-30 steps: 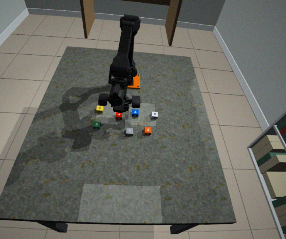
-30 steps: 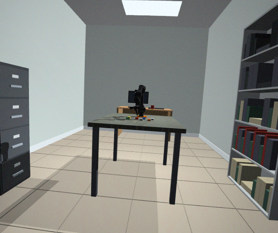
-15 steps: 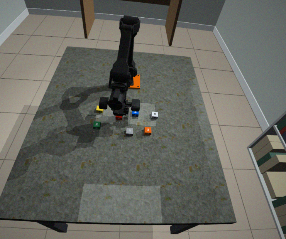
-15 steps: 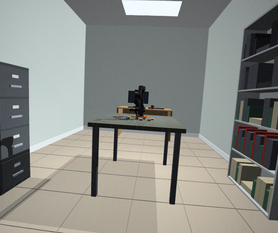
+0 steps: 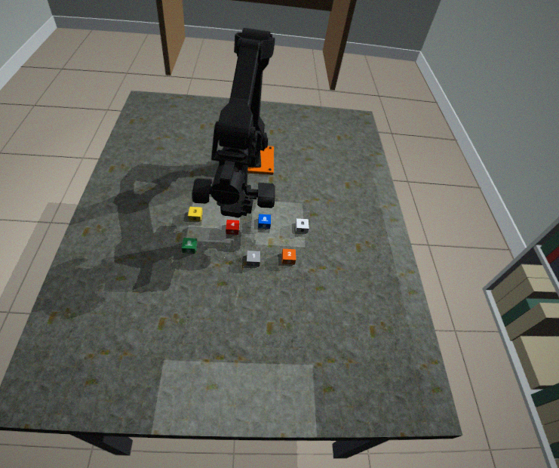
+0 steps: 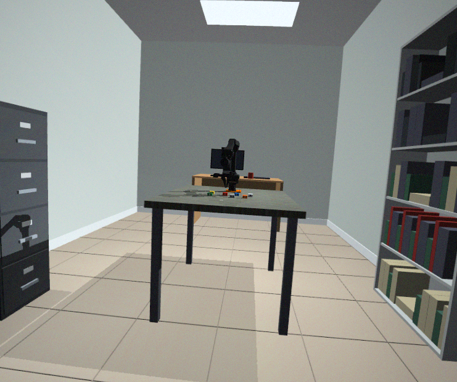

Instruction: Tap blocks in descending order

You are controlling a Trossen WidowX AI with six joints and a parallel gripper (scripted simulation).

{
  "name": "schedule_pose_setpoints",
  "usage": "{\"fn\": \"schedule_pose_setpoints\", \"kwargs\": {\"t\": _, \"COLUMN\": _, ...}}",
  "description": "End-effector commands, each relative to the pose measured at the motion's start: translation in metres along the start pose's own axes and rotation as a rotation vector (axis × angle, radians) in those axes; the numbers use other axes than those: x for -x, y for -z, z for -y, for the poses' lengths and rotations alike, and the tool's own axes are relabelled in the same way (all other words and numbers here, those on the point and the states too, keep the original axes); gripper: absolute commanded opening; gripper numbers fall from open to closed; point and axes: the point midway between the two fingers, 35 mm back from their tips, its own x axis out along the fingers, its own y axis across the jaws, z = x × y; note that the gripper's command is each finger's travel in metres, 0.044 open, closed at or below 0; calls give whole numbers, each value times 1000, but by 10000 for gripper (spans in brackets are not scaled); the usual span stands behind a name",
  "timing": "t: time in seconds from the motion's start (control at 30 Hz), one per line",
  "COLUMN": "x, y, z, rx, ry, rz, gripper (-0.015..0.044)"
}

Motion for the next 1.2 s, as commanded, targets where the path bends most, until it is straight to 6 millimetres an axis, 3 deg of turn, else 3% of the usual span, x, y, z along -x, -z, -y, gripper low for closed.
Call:
{"fn": "schedule_pose_setpoints", "kwargs": {"t": 0.0, "x": 36, "y": -4, "z": 0, "rx": 4, "ry": 0, "rz": 18, "gripper": 20}}
{"fn": "schedule_pose_setpoints", "kwargs": {"t": 0.1, "x": 68, "y": 0, "z": 0, "rx": 4, "ry": 0, "rz": 18, "gripper": 20}}
{"fn": "schedule_pose_setpoints", "kwargs": {"t": 0.23, "x": 70, "y": 0, "z": 2, "rx": 4, "ry": 0, "rz": 18, "gripper": 20}}
{"fn": "schedule_pose_setpoints", "kwargs": {"t": 0.37, "x": 70, "y": 7, "z": 45, "rx": 4, "ry": 5, "rz": 17, "gripper": 20}}
{"fn": "schedule_pose_setpoints", "kwargs": {"t": 0.53, "x": 70, "y": 28, "z": 104, "rx": 4, "ry": 11, "rz": 15, "gripper": 20}}
{"fn": "schedule_pose_setpoints", "kwargs": {"t": 0.63, "x": 70, "y": 32, "z": 112, "rx": 4, "ry": 12, "rz": 14, "gripper": 20}}
{"fn": "schedule_pose_setpoints", "kwargs": {"t": 0.7, "x": 62, "y": 31, "z": 113, "rx": 4, "ry": 12, "rz": 14, "gripper": 20}}
{"fn": "schedule_pose_setpoints", "kwargs": {"t": 0.83, "x": 9, "y": 30, "z": 114, "rx": 4, "ry": 12, "rz": 14, "gripper": 20}}
{"fn": "schedule_pose_setpoints", "kwargs": {"t": 0.9, "x": -8, "y": 31, "z": 113, "rx": 4, "ry": 12, "rz": 14, "gripper": 20}}
{"fn": "schedule_pose_setpoints", "kwargs": {"t": 1.17, "x": -13, "y": 31, "z": 113, "rx": 4, "ry": 12, "rz": 14, "gripper": 20}}
